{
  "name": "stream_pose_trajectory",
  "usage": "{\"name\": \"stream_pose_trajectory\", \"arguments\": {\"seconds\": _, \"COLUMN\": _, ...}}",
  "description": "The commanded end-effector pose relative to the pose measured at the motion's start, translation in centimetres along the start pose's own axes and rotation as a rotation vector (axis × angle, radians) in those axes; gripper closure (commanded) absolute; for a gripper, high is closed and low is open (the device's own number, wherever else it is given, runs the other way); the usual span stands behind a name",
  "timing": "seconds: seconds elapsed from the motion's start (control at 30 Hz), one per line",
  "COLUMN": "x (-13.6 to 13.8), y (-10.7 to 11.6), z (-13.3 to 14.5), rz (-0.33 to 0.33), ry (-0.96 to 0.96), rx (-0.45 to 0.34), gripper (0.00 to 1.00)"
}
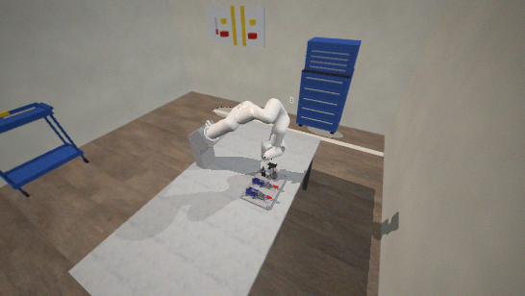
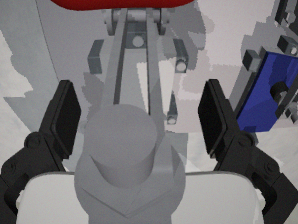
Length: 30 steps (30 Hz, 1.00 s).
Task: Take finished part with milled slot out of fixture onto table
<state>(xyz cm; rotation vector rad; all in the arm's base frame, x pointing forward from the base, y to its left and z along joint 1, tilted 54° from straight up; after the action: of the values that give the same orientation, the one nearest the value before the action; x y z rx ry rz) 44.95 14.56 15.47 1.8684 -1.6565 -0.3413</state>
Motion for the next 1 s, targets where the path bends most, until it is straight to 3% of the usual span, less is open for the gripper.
{"name": "stream_pose_trajectory", "arguments": {"seconds": 0.0, "x": -0.02, "y": -0.13, "z": -0.06, "rz": -0.001, "ry": 0.000, "rx": 0.001, "gripper": 0.00}}
{"name": "stream_pose_trajectory", "arguments": {"seconds": 0.67, "x": -0.02, "y": -0.21, "z": -0.06, "rz": -0.001, "ry": 0.000, "rx": 0.001, "gripper": 0.00}}
{"name": "stream_pose_trajectory", "arguments": {"seconds": 0.7, "x": -0.02, "y": -0.21, "z": -0.06, "rz": -0.001, "ry": 0.000, "rx": 0.001, "gripper": 1.00}}
{"name": "stream_pose_trajectory", "arguments": {"seconds": 0.97, "x": -0.02, "y": -0.21, "z": -0.06, "rz": -0.001, "ry": 0.000, "rx": 0.001, "gripper": 1.00}}
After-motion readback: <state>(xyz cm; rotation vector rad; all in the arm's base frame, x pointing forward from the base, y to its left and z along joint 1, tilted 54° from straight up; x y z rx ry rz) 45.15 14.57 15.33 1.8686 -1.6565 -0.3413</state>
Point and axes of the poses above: the point where the finger pads meet when closed, its own y axis back along the fingers, its own x axis across the jaws, z = x × y, the point moved 4 cm from there along y, back along the fingers, and after that the axes turned 11 degrees about y, right-handed, at the moved point
